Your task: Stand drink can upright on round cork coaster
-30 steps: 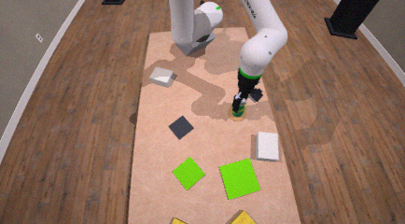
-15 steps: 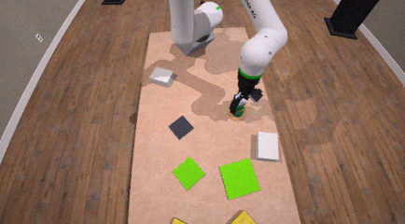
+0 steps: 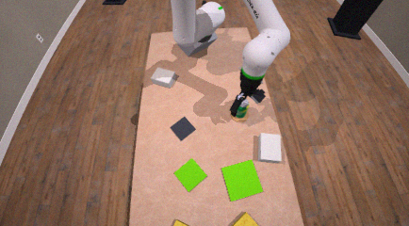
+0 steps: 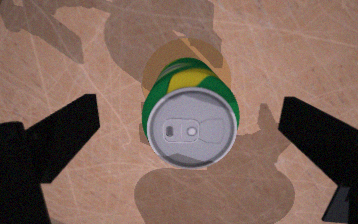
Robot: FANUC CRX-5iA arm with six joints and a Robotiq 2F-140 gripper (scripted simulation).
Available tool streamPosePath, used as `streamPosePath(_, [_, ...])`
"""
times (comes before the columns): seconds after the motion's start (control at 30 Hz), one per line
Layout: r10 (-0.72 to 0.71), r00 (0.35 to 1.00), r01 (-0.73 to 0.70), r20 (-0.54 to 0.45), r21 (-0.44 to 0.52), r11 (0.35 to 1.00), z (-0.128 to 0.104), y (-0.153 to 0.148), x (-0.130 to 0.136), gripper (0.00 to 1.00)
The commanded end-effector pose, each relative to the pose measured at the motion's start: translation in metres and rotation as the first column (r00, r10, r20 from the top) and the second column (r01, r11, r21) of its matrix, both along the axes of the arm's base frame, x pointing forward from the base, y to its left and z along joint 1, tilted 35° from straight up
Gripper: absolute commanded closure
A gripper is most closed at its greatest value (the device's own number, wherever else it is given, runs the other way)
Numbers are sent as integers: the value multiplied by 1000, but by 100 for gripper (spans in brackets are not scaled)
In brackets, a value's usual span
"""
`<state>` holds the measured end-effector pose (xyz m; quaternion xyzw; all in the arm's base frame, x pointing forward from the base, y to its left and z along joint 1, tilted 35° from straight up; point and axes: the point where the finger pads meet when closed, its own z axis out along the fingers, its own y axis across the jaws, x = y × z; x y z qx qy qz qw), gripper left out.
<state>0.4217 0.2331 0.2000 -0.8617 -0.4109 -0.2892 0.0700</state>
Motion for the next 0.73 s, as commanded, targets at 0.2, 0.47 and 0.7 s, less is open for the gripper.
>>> streamPosePath(0.2, [0,1000,0,1,1,1000,1,0,0,0])
streamPosePath(0.47, [0,1000,0,2,1,1000,14,-5,-6,0])
streamPosePath(0.7, [0,1000,0,2,1,1000,83,-36,-43,0])
